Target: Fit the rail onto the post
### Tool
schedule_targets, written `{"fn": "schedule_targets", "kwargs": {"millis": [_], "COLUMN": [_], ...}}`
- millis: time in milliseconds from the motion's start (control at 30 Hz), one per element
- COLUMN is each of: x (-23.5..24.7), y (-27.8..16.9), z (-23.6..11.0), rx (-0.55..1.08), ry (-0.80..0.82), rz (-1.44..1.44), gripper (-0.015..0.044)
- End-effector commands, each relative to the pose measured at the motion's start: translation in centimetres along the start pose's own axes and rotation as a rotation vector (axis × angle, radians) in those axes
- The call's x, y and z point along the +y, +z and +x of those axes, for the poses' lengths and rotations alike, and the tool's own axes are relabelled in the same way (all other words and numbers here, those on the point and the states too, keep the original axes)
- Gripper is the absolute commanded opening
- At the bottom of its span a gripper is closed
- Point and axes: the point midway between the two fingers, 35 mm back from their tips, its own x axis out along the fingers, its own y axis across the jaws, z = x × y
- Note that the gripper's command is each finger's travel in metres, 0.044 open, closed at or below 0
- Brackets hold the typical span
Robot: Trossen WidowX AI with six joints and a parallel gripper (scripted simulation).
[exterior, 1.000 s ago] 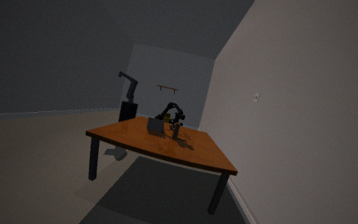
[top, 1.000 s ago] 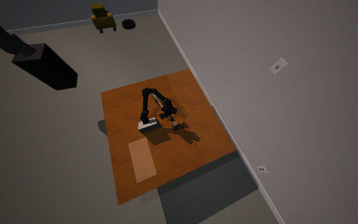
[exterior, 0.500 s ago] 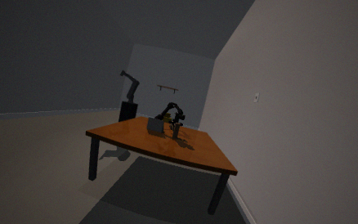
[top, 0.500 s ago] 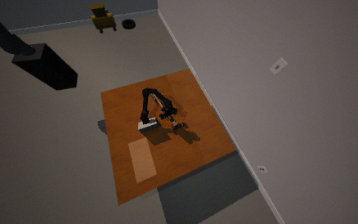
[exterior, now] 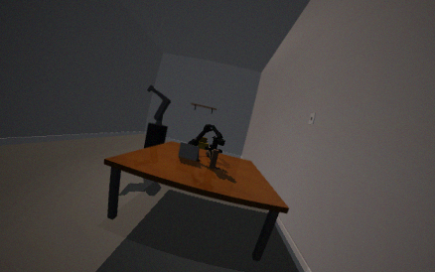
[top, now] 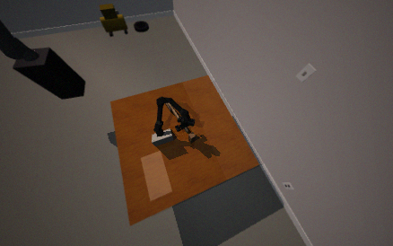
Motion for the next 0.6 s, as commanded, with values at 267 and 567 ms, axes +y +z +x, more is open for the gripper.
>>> {"fn": "schedule_targets", "kwargs": {"millis": [267, 567], "x": [-0.23, -0.26], "y": [-0.53, -0.78], "z": [-0.23, -0.15], "rx": [0.007, 0.007], "ry": [-0.005, -0.005], "rz": [-0.005, -0.005], "gripper": [0.0000, 0.0000]}}
